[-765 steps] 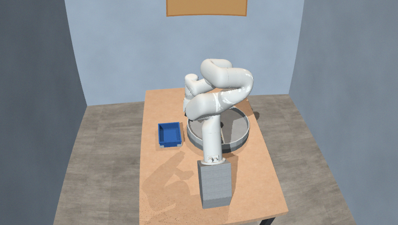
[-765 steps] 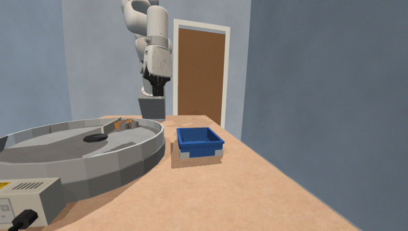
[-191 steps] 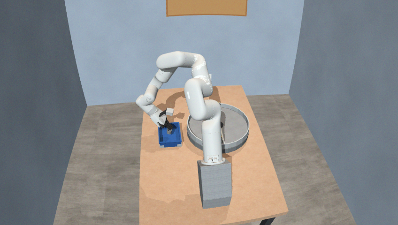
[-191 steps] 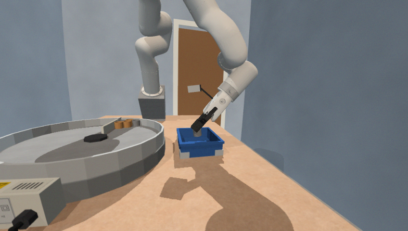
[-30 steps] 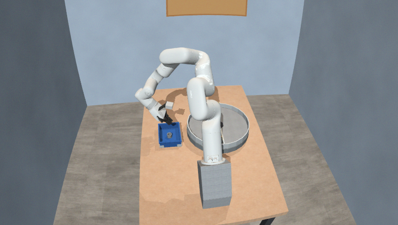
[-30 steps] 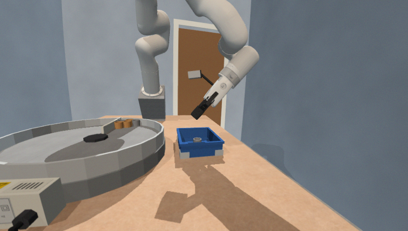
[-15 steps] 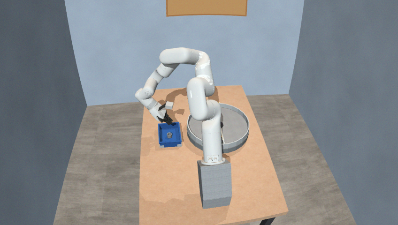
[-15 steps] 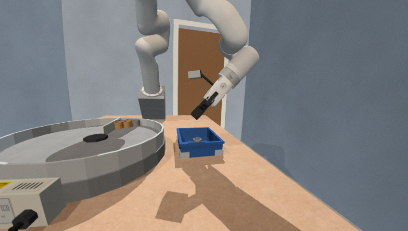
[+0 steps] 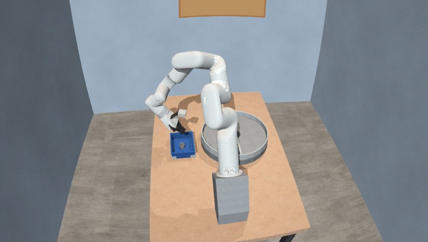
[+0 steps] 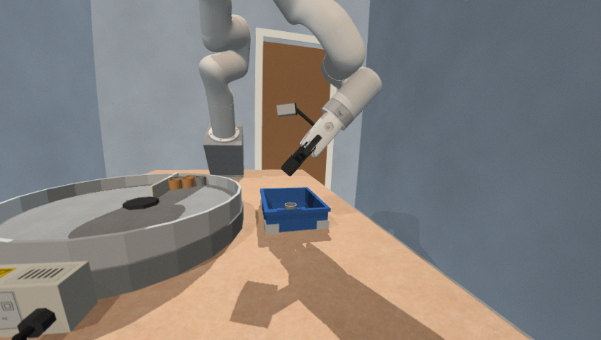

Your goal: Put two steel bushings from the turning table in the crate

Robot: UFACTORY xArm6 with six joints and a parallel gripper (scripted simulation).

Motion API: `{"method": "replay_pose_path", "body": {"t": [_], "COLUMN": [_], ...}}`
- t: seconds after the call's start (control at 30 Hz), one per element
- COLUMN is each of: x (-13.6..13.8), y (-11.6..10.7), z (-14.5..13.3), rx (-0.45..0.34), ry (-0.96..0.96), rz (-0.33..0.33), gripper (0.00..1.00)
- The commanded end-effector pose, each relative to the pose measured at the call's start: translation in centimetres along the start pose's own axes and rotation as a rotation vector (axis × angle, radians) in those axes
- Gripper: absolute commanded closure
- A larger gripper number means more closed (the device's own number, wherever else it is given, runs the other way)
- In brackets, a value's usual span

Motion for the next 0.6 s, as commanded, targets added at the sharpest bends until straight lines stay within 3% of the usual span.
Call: {"method": "replay_pose_path", "body": {"t": [0.0, 0.57], "x": [-0.1, 0.0], "y": [-0.1, 1.0], "z": [0.0, 0.8], "rx": [-0.003, 0.017], "ry": [0.002, 0.080], "rz": [0.001, -0.044], "gripper": [0.90, 0.90]}}
Point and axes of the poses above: the point where the finger pads meet when closed, its own y axis out along the fingers, its own x axis across the jaws, z = x × y, the point moved 4 cm from there along -y, back along the fingers
